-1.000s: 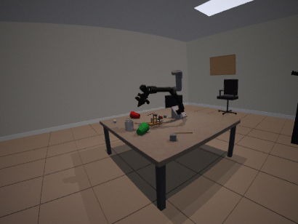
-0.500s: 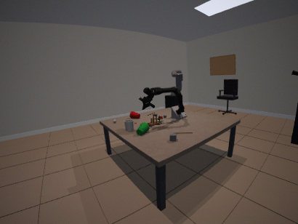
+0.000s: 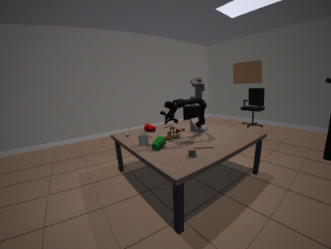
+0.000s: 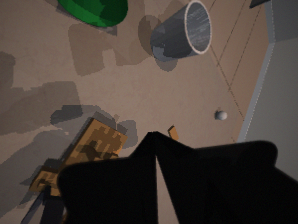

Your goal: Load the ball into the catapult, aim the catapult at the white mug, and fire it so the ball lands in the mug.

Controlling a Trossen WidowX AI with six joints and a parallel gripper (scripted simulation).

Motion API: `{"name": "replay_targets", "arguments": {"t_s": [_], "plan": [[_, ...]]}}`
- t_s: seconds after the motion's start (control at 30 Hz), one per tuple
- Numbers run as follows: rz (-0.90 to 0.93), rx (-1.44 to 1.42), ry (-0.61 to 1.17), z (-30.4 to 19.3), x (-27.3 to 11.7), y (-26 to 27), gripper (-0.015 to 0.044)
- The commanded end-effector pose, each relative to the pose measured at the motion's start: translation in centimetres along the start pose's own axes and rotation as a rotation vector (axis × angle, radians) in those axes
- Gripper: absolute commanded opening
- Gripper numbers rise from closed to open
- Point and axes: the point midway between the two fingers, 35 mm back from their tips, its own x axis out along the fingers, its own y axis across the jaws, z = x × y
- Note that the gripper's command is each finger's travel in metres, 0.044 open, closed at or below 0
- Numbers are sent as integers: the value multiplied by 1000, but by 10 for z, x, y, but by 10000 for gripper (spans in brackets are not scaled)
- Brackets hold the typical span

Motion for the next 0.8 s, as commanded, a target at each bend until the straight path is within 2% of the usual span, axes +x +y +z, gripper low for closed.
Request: {"name": "replay_targets", "arguments": {"t_s": [0.0, 0.77], "plan": [[-3, -124, 72, -9, -7, 20, 0], [130, -744, 439, -74, -35, 108, 0]]}}
